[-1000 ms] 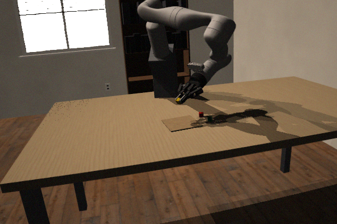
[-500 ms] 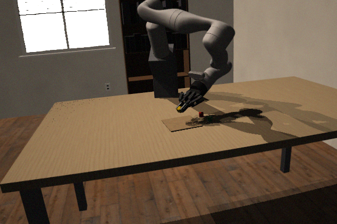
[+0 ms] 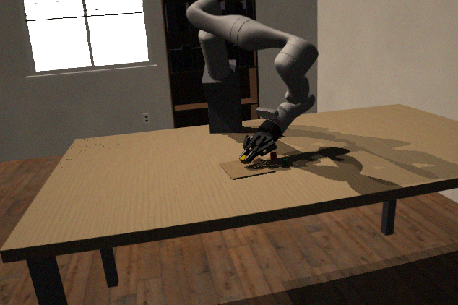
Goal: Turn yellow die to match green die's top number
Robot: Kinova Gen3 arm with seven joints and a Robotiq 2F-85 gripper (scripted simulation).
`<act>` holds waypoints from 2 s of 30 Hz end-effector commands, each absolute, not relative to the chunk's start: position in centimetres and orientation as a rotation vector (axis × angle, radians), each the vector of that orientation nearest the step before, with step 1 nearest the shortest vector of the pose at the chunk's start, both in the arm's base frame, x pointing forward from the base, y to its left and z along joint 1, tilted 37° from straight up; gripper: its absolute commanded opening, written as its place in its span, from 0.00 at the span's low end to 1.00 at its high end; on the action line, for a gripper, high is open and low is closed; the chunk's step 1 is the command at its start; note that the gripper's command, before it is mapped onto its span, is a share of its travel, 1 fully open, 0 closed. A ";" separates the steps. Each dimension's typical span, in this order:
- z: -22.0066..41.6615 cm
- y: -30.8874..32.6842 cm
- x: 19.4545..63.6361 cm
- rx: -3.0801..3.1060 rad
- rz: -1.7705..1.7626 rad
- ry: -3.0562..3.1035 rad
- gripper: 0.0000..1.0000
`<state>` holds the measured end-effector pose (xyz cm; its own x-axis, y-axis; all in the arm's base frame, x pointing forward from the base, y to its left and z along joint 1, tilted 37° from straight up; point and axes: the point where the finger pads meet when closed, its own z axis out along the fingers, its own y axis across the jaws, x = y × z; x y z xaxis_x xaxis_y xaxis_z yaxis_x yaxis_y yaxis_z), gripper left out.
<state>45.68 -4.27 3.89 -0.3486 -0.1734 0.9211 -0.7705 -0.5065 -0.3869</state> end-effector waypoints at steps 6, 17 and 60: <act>3.8 -4.3 45.7 1.463 1.907 -1.237 0.15; 3.8 -4.3 45.7 1.463 1.907 -1.237 0.15; 3.0 -4.5 46.2 1.463 1.907 -1.237 0.15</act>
<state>46.18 -4.52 3.07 -0.3474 -0.1728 0.9217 -0.7712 -0.5065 -0.3856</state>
